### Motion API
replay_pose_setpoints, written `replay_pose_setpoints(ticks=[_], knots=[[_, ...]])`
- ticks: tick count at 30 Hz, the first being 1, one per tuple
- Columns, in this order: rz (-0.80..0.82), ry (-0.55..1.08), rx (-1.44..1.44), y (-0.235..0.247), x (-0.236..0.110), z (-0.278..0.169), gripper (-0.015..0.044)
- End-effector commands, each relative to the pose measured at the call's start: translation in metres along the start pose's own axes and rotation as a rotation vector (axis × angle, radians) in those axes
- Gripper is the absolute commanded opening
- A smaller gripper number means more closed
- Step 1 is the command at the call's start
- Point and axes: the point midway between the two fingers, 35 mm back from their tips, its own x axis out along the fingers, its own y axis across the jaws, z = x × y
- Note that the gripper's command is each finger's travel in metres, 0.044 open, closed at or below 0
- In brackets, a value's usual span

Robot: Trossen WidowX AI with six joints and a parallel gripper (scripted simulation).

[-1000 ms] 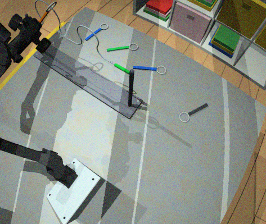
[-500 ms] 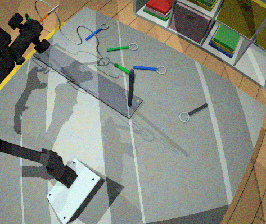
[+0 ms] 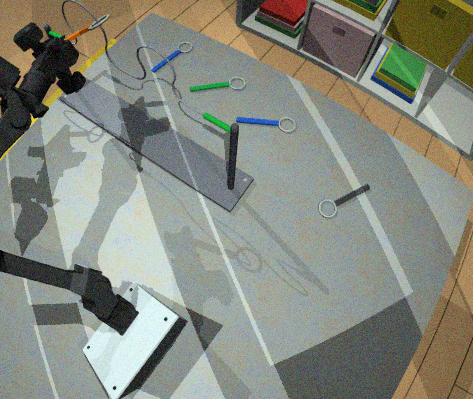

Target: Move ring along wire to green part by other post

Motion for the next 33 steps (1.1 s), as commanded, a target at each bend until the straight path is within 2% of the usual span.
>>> replay_pose_setpoints(ticks=[1,33], knots=[[0.037,-0.011,0.058,0.003,-0.002,0.000,-0.0150],[0.252,-0.058,0.440,0.016,-0.002,0.003,-0.0150]])
